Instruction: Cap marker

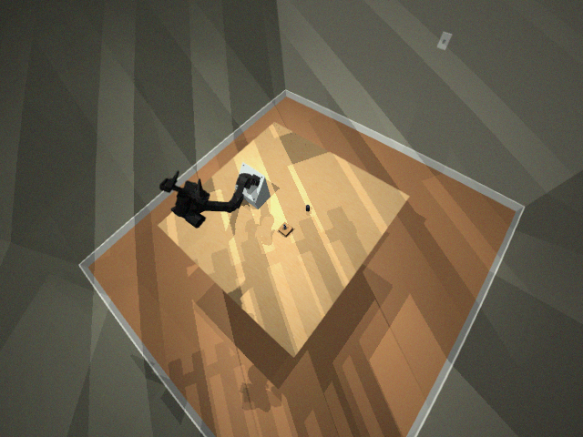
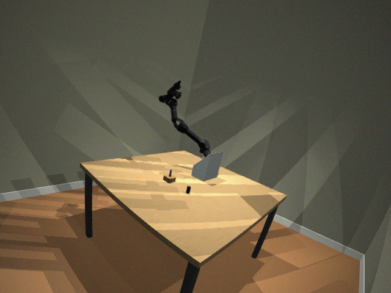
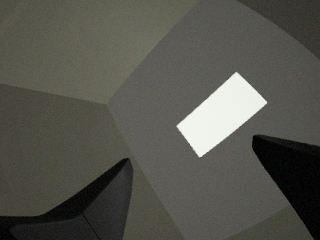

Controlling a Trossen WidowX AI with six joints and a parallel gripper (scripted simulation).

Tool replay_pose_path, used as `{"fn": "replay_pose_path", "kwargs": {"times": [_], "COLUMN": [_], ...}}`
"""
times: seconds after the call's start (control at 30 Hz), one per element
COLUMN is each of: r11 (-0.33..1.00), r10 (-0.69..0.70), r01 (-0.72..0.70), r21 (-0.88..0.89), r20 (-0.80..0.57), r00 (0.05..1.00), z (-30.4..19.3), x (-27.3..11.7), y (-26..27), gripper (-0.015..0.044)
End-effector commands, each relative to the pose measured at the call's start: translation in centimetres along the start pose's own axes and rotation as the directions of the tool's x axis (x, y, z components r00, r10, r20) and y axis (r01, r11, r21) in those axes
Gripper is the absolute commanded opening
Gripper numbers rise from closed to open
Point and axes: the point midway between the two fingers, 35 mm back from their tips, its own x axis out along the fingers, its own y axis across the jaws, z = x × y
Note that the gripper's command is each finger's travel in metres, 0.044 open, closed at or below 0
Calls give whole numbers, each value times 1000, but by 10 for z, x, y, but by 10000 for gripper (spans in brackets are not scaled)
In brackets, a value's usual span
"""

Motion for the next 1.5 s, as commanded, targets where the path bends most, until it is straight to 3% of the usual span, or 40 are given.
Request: {"fn": "replay_pose_path", "kwargs": {"times": [0.0, 0.17, 0.53, 0.63, 0.73, 0.87, 1.13, 1.47], "r11": [1000, 963, 612, 471, 441, 217, -183, -578], "r10": [2, 59, 182, 213, 175, 214, 293, 446], "r01": [-2, -81, -319, -366, -373, -395, -343, -59], "r21": [-10, -256, -724, -803, -817, -893, -922, -814], "r20": [-4, -91, -264, -299, -329, -352, -384, -375], "r00": [1000, 994, 947, 930, 928, 911, 876, 813], "z": [0, 11, 63, 80, 87, 116, 160, 206], "x": [-1, -8, 14, 30, 38, 70, 134, 208], "y": [-2, -40, -114, -125, -132, -140, -122, -59], "gripper": [374, 242, 239, 239, 239, 239, 239, 239]}}
